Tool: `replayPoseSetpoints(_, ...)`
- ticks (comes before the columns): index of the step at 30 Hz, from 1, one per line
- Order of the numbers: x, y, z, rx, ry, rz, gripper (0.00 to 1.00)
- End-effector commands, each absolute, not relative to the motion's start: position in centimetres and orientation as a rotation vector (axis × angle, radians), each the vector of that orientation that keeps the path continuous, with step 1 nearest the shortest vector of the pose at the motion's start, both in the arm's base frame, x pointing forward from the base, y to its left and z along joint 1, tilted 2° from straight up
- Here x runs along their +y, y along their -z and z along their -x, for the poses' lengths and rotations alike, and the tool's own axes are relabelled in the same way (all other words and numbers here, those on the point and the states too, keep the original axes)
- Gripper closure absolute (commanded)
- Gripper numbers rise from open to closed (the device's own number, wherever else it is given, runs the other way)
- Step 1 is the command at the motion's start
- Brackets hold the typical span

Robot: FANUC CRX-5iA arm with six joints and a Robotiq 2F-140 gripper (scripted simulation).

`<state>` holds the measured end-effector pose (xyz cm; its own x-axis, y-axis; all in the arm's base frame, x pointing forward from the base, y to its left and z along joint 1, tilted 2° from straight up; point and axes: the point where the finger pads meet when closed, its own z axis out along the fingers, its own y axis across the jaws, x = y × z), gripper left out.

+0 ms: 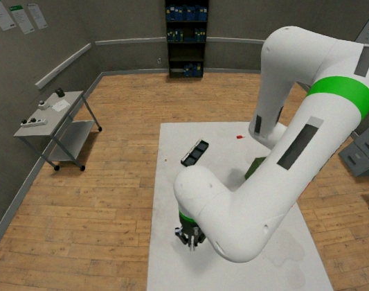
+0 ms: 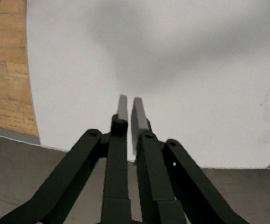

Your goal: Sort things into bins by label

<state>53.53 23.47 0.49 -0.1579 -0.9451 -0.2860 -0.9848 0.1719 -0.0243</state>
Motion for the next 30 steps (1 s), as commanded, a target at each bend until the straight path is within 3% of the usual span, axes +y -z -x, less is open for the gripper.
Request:
replayPoseSetpoints(1, 21.2, -0.6, -53.6, 2.106, -0.207, 1.988, 0.85)
replayPoseSetpoints(30, 7.3, -0.8, -51.7, 1.438, -0.009, 2.608, 0.85)
